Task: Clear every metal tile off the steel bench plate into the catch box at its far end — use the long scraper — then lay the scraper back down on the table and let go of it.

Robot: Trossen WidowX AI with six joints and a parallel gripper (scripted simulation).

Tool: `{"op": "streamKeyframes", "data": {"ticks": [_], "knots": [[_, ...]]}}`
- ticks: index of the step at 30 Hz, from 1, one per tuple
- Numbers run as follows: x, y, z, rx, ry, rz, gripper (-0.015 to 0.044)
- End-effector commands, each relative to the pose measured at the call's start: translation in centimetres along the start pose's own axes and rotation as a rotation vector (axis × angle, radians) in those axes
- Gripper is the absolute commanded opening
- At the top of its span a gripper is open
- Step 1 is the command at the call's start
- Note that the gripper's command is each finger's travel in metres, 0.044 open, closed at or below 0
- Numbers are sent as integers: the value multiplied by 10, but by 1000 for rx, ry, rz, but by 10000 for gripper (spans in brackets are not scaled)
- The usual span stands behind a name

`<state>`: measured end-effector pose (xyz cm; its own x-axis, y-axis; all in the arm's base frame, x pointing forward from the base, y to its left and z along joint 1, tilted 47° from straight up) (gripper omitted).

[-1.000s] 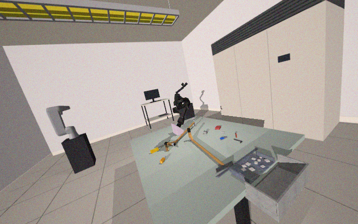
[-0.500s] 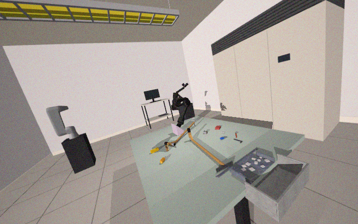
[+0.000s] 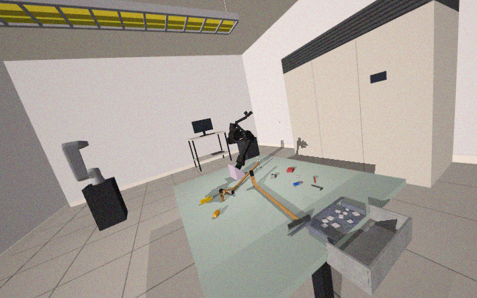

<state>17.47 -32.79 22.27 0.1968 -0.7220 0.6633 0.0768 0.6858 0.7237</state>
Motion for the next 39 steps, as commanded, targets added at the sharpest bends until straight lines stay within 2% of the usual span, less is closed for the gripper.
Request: {"op": "streamKeyframes", "data": {"ticks": [1,15,39], "knots": [[-5,5,13,8,-25,7,440],[-23,20,50,14,-100,55,440],[-23,19,50,14,-102,56,440]]}}
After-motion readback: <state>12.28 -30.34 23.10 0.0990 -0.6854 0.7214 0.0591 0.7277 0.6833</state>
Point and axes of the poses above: the point midway between the two fingers, 35 mm back from their tips, its own z axis back along the fingers, its own y axis across the jaws, x = y × z, the point moved 10 cm from there along z, back along the fingers, and after that the axes turned 3 degrees about z, right-handed, at the moved point
